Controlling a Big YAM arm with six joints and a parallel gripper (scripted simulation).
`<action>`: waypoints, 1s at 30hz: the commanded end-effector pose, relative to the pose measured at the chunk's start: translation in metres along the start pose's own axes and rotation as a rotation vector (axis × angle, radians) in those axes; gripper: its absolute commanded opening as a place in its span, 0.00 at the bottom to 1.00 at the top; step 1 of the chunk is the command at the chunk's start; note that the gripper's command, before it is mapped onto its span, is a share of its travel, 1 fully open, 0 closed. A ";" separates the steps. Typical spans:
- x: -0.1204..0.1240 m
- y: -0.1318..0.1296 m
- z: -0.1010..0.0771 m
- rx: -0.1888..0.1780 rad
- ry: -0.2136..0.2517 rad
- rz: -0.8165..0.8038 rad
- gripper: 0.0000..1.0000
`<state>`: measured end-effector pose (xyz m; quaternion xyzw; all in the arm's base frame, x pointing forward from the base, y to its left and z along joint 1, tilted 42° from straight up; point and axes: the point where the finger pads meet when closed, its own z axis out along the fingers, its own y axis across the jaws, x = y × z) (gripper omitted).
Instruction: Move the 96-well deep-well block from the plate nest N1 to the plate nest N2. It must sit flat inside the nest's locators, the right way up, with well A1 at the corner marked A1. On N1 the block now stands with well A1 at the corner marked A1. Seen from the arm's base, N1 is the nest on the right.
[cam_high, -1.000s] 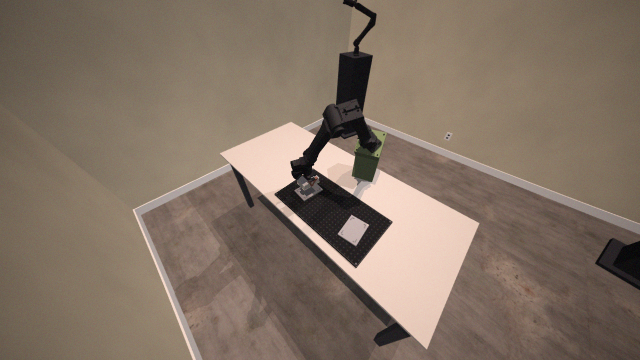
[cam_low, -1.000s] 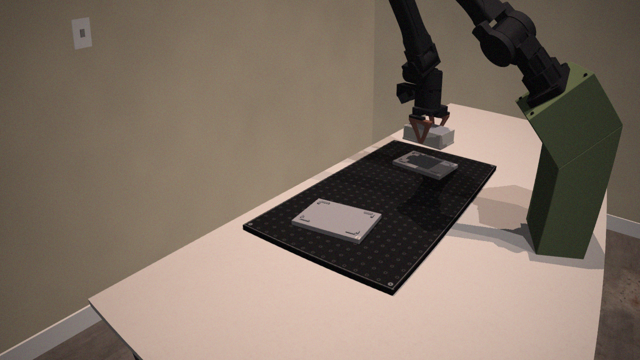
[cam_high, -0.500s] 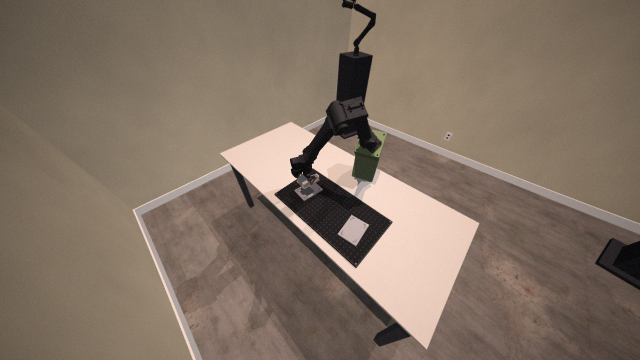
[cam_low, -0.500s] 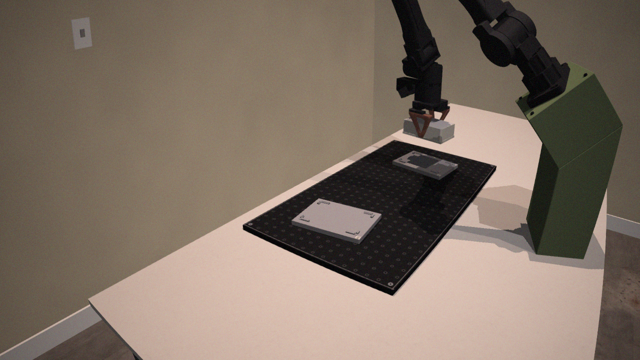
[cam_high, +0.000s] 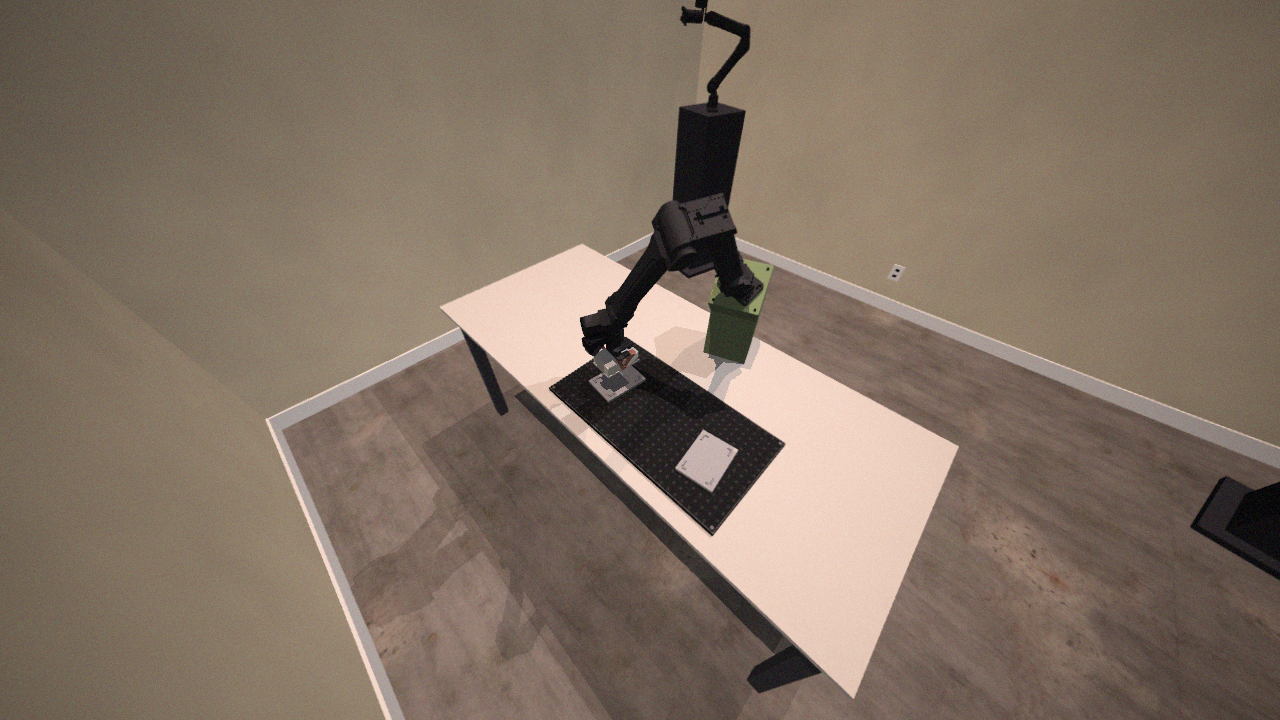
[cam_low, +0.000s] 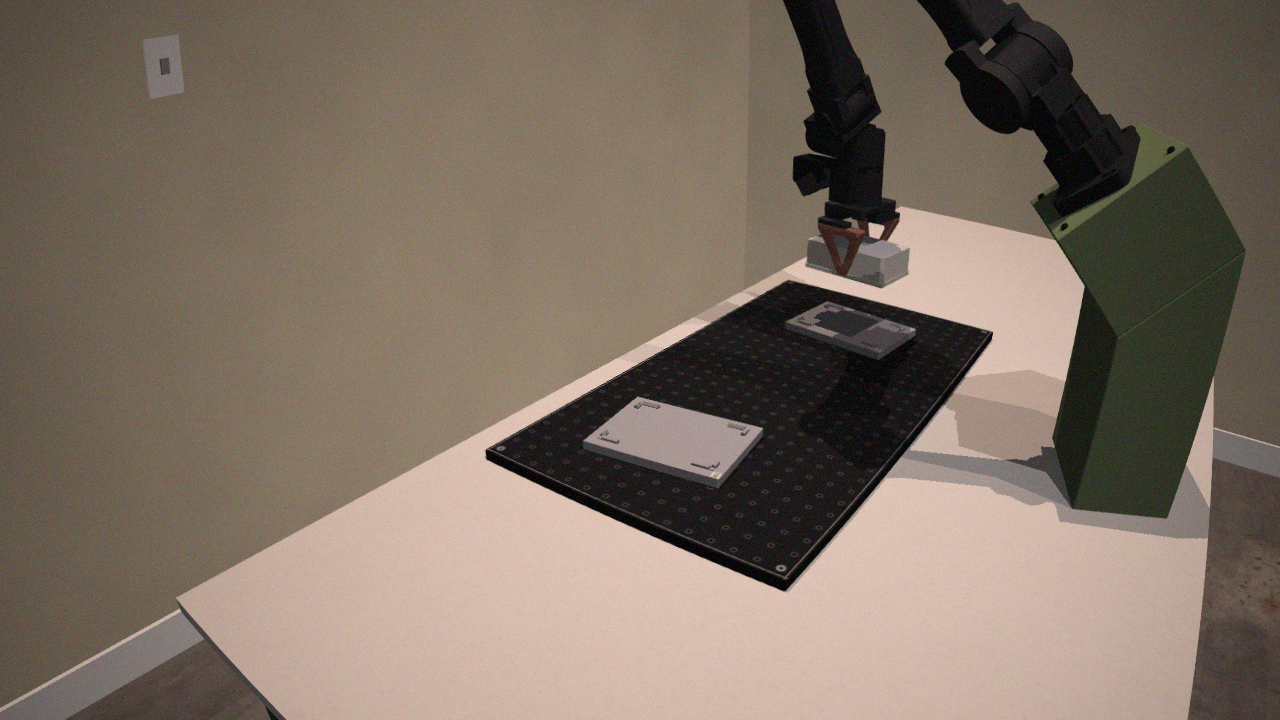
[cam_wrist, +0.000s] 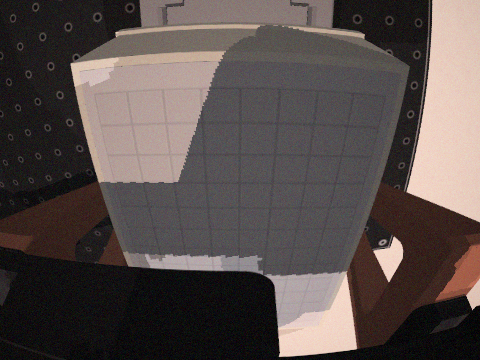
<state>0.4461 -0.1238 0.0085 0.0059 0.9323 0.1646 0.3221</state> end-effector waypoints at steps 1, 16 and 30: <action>-0.006 0.011 -0.005 -0.003 -0.008 -0.067 0.00; -0.006 0.053 -0.005 0.003 -0.025 -0.273 0.00; -0.004 0.094 -0.006 0.001 -0.026 -0.271 0.00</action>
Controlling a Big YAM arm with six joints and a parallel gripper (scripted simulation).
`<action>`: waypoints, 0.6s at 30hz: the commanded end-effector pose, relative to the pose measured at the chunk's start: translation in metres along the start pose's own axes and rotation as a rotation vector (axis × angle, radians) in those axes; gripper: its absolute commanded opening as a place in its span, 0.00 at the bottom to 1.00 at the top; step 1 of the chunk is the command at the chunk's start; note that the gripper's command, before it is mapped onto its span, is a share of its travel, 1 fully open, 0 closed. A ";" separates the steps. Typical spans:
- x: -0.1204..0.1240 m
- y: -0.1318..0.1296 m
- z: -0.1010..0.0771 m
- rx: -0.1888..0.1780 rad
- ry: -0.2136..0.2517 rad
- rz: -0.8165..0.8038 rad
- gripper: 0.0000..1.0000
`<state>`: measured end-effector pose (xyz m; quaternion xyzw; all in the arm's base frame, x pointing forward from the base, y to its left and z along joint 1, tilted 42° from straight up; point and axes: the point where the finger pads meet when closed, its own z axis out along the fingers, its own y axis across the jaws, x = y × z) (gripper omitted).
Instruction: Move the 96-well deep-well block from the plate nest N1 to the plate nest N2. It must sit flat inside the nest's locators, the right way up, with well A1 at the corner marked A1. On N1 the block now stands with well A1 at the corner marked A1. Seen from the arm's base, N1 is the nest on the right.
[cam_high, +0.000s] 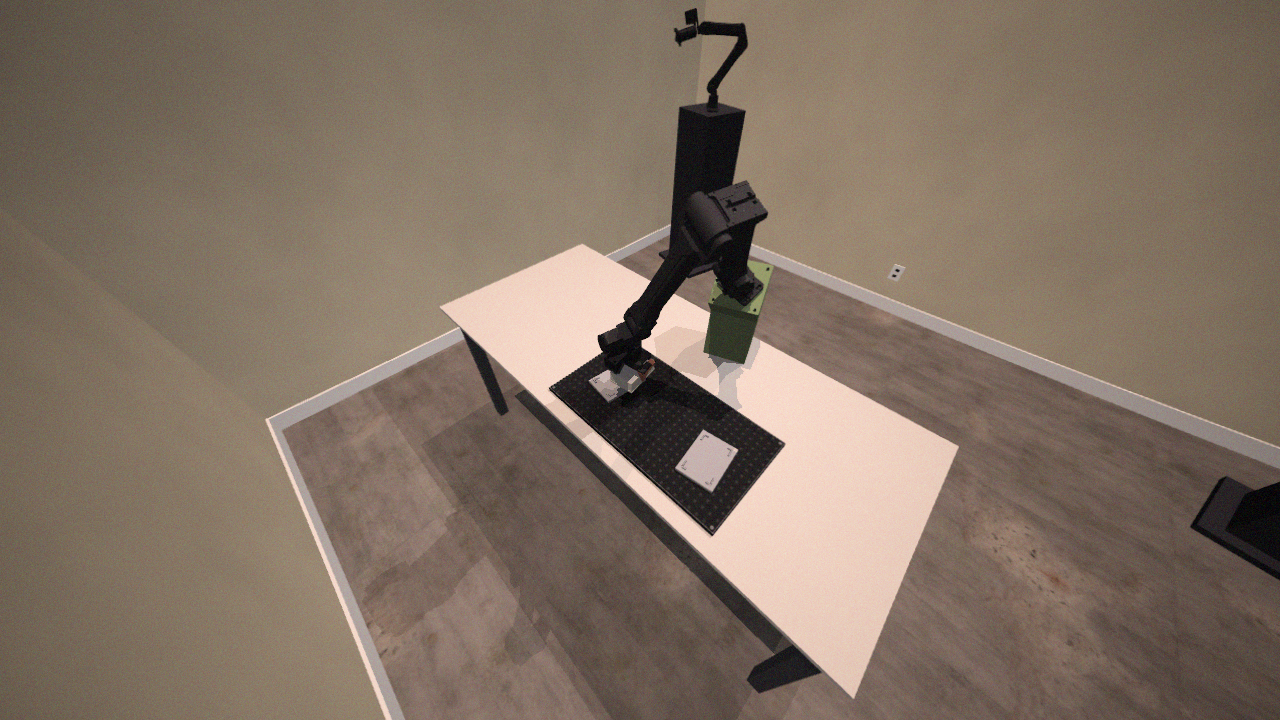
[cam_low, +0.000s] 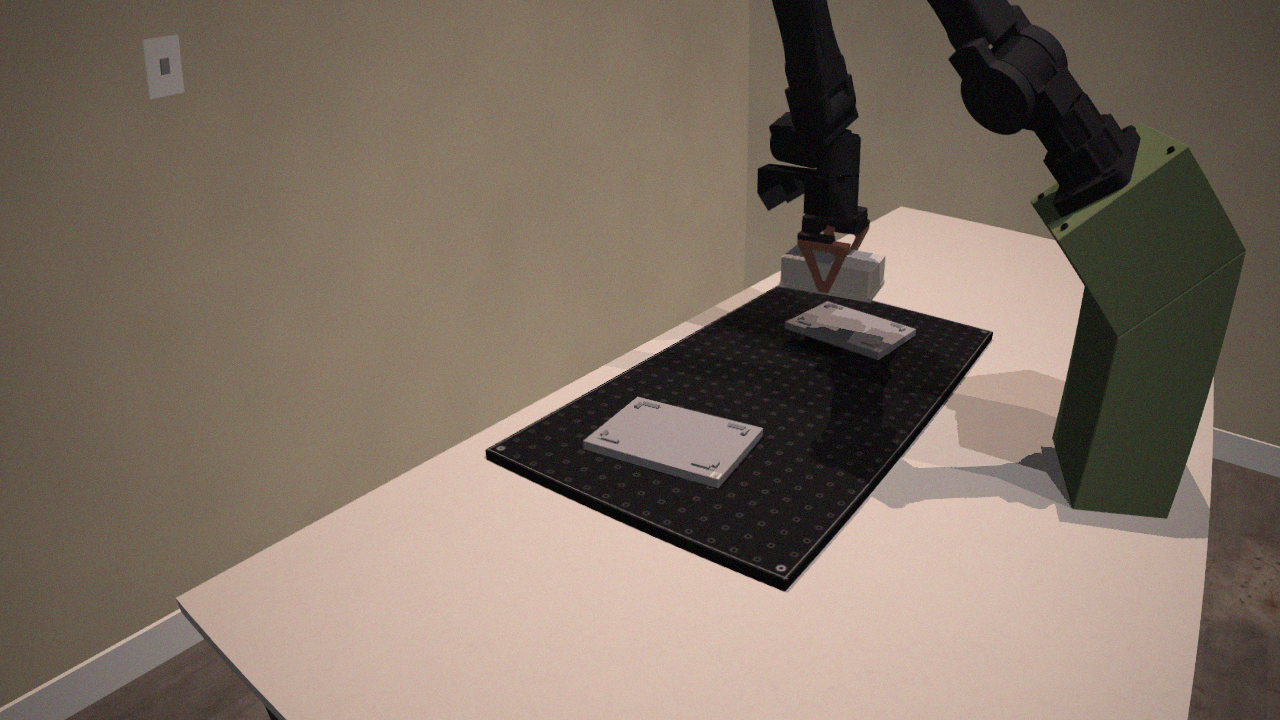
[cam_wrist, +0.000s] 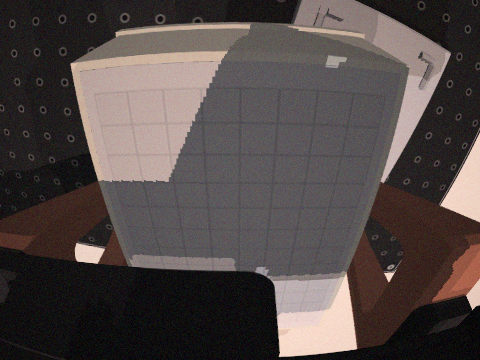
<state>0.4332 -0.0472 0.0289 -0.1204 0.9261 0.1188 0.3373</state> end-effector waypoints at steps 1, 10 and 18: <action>-0.015 0.013 -0.006 0.004 -0.035 0.000 0.00; -0.019 0.037 -0.006 0.002 -0.036 0.001 0.00; -0.024 0.063 -0.007 0.000 -0.036 0.003 0.00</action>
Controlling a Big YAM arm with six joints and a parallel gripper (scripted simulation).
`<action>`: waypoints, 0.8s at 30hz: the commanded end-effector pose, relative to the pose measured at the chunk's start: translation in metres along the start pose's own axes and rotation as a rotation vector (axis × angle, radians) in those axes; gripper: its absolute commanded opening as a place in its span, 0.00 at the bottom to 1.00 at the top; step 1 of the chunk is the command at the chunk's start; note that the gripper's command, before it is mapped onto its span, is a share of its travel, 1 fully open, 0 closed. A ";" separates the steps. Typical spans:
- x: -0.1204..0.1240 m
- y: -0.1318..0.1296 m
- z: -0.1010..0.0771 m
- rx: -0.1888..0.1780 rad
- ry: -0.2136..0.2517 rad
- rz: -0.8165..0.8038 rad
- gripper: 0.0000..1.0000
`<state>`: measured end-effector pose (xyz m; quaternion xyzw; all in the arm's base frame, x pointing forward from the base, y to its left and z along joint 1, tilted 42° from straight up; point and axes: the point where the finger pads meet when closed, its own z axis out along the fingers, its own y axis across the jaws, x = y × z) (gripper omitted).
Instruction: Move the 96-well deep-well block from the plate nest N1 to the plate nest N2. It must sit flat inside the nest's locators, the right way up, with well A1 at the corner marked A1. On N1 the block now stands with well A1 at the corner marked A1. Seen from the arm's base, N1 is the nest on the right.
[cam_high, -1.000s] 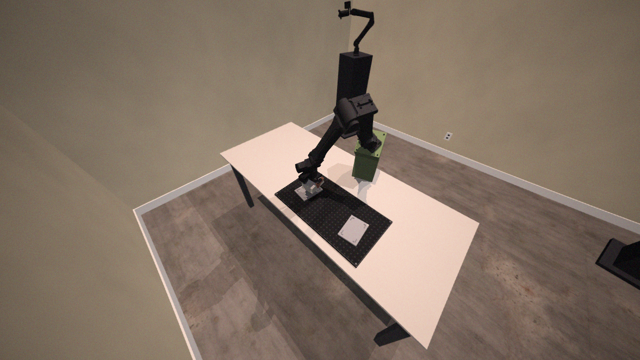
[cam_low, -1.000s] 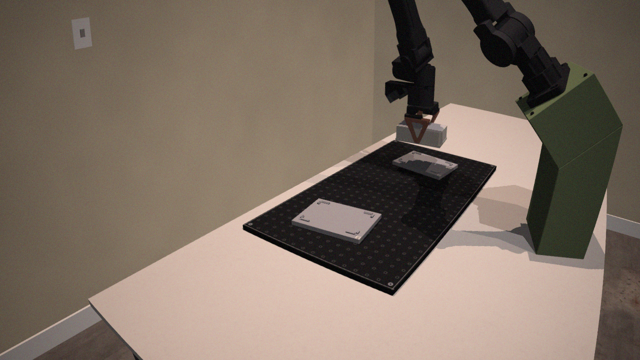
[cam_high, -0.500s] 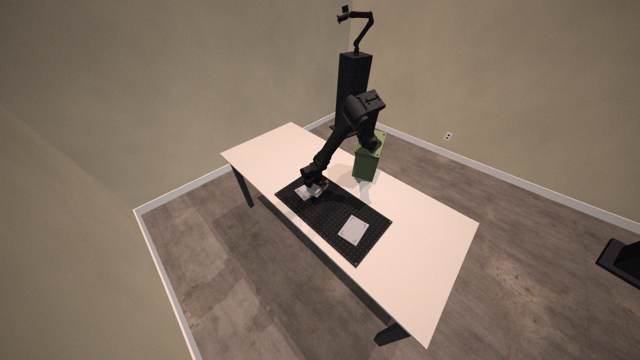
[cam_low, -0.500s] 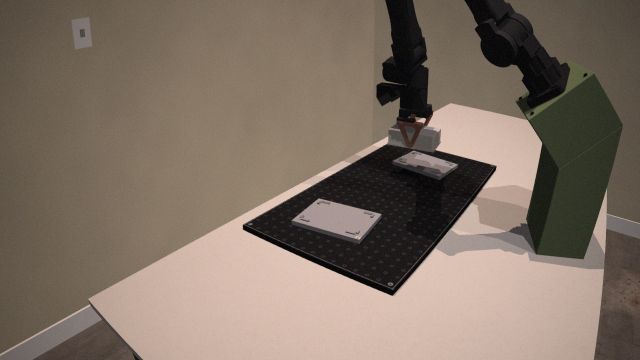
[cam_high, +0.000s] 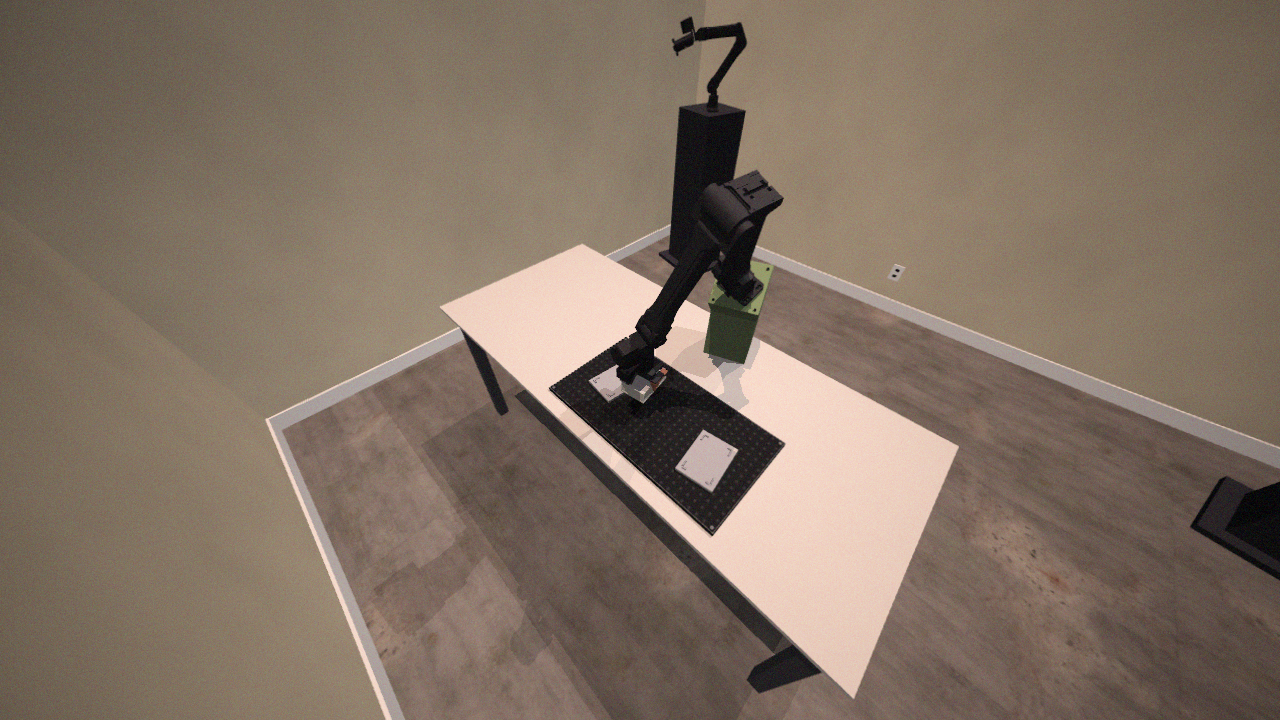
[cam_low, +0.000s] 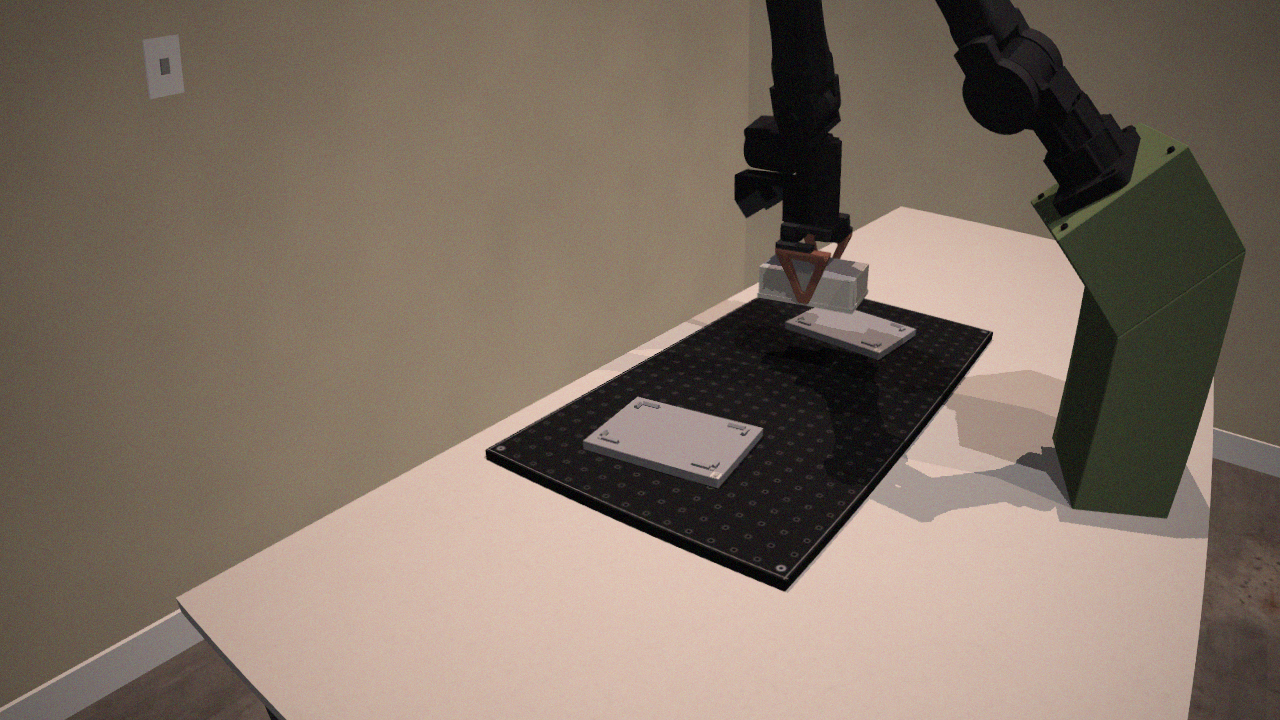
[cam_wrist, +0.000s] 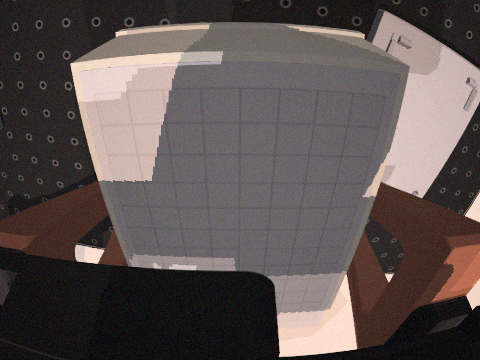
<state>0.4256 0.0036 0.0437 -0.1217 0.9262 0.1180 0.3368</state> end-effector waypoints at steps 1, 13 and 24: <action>-0.014 0.014 -0.006 -0.001 -0.038 0.006 0.00; -0.017 0.047 -0.007 -0.005 -0.025 0.013 0.00; -0.028 0.083 -0.008 -0.007 -0.026 0.014 0.00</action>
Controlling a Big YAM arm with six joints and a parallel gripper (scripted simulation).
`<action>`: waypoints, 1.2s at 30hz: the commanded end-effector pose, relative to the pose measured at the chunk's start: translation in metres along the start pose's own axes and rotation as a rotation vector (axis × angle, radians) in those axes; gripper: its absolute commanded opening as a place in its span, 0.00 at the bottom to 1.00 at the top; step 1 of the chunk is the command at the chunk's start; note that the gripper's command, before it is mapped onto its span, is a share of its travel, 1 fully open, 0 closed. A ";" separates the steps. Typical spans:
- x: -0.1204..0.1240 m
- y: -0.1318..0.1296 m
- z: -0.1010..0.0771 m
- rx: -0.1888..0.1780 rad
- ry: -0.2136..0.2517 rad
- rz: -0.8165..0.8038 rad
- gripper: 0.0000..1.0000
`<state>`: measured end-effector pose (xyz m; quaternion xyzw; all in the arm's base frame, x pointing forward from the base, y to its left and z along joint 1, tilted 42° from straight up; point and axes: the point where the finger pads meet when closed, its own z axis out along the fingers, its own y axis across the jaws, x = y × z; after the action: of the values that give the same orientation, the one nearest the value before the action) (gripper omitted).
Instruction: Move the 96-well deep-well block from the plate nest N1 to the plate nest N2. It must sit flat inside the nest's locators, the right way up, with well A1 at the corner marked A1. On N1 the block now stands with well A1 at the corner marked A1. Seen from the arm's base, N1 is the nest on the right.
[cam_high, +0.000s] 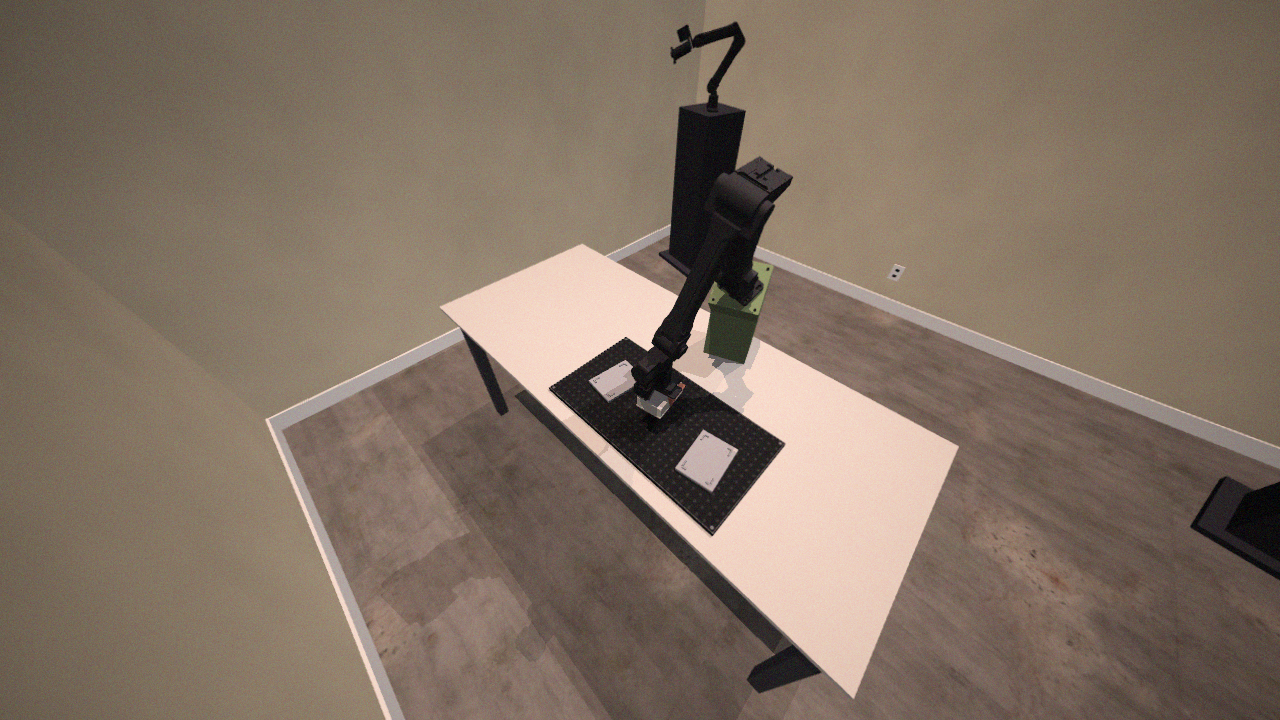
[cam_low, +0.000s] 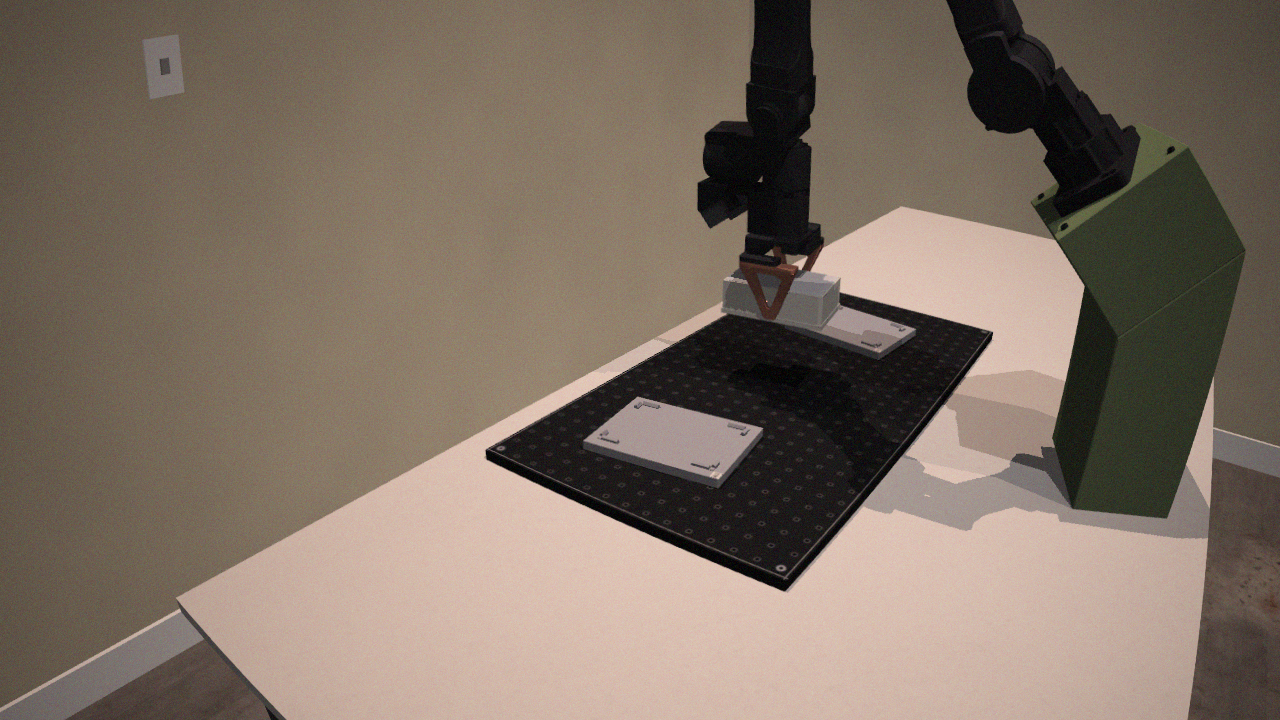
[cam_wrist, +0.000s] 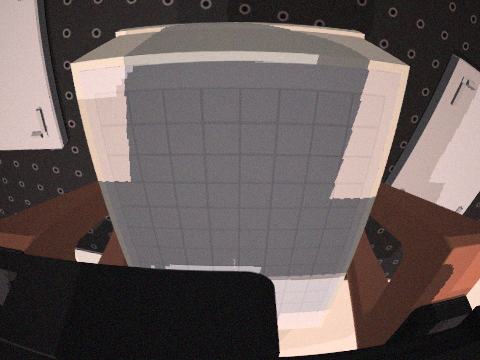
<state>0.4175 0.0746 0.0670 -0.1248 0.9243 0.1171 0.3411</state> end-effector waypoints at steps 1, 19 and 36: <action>-0.008 0.010 -0.007 -0.007 -0.018 0.022 0.00; -0.028 0.060 -0.009 -0.010 -0.032 0.021 0.00; -0.041 0.110 -0.011 -0.014 -0.036 0.024 0.00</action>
<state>0.4033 0.1762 0.0979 -0.1252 0.9233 0.1209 0.3424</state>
